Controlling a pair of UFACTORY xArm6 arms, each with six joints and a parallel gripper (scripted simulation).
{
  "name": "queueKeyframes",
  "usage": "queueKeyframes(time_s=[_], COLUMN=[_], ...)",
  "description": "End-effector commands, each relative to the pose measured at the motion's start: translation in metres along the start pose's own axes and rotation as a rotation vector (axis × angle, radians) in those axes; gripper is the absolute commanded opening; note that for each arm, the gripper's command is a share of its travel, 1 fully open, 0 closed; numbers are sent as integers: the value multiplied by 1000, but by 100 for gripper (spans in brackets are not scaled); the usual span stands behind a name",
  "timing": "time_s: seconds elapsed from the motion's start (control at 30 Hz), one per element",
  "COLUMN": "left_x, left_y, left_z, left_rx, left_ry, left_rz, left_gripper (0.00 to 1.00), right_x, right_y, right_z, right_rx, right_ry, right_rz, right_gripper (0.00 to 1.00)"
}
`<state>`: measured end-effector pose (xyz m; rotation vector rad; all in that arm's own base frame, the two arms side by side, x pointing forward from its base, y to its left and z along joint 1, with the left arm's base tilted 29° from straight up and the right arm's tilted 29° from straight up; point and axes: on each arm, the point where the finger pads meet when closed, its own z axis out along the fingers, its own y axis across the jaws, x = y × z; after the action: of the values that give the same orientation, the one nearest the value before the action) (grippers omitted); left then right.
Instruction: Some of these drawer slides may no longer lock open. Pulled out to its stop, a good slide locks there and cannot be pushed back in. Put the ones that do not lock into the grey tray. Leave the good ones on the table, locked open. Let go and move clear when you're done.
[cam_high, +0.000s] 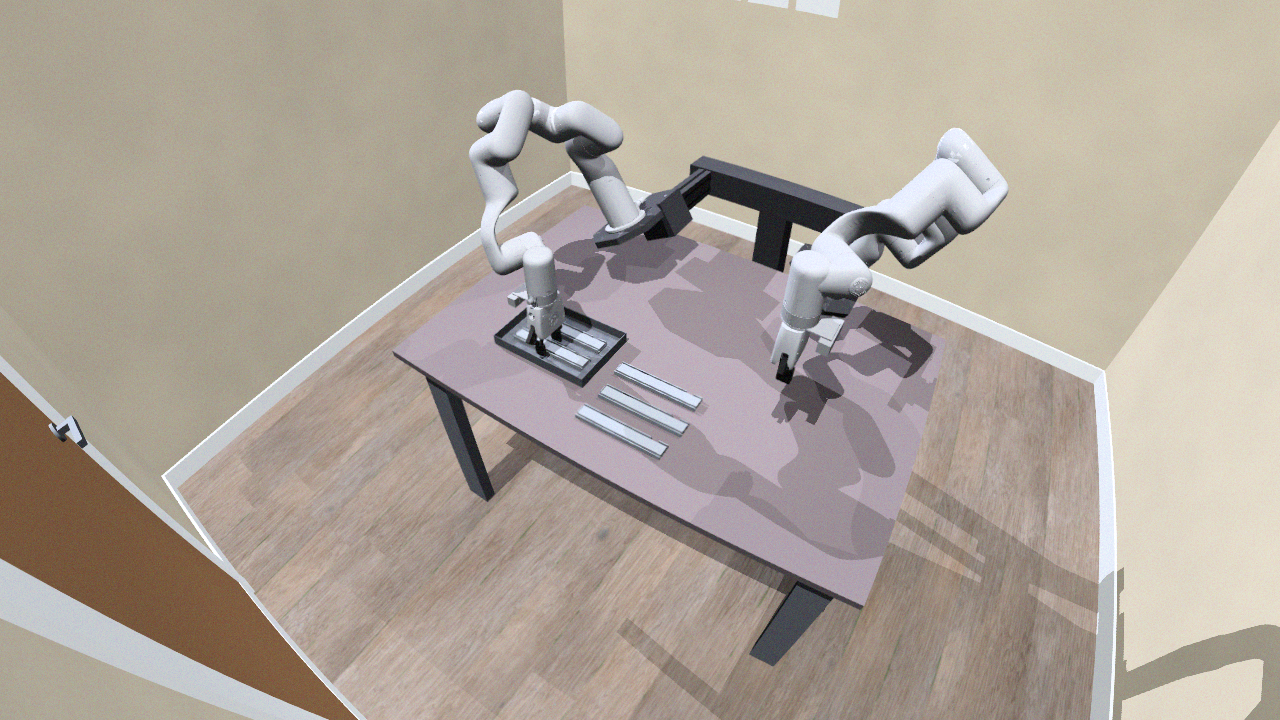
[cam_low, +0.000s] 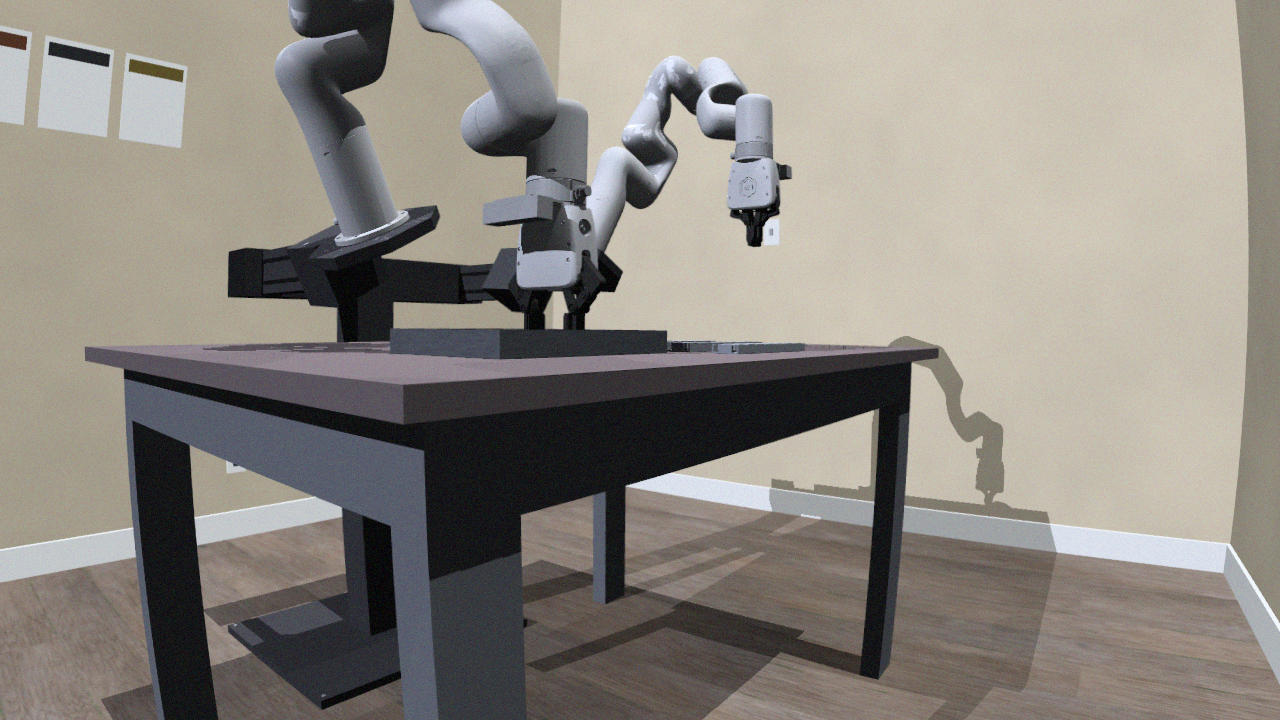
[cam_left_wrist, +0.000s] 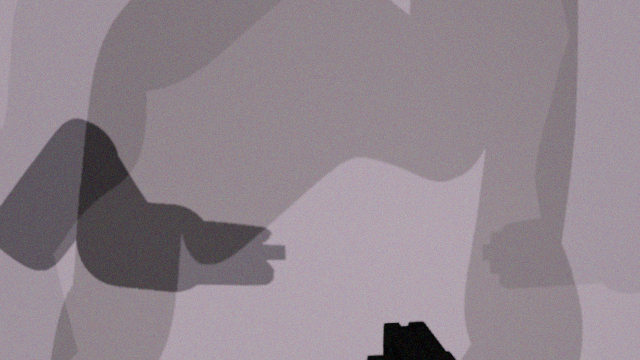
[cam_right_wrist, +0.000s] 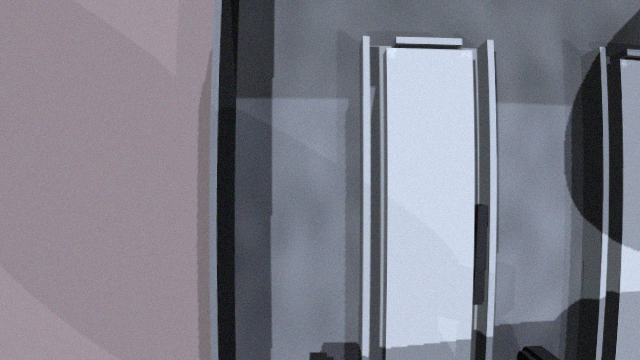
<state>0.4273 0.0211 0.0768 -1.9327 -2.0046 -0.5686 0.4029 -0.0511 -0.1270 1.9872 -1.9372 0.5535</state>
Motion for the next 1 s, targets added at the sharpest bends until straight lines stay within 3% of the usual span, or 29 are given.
queueKeyframes(time_s=[0.0, 0.37, 0.57, 0.63, 0.97], left_x=[0, 0, 0, 0, 0], left_y=[1, 1, 1, 1, 1], left_z=[-1, -1, -1, -1, -1], left_rx=[-4, -4, -4, -4, -4], left_ry=[-1, -1, -1, -1, -1], left_rz=[-1, -1, -1, -1, -1], left_gripper=[0, 0, 0, 0, 0], right_x=[0, 0, 0, 0, 0], right_y=[-1, -1, -1, -1, -1], right_z=[-1, -15, -46, -46, -101], right_rx=[3, 3, 3, 3, 3], right_ry=[-1, -1, -1, -1, -1], right_rz=[0, 0, 1, 1, 1], right_gripper=[67, 67, 67, 67, 67])
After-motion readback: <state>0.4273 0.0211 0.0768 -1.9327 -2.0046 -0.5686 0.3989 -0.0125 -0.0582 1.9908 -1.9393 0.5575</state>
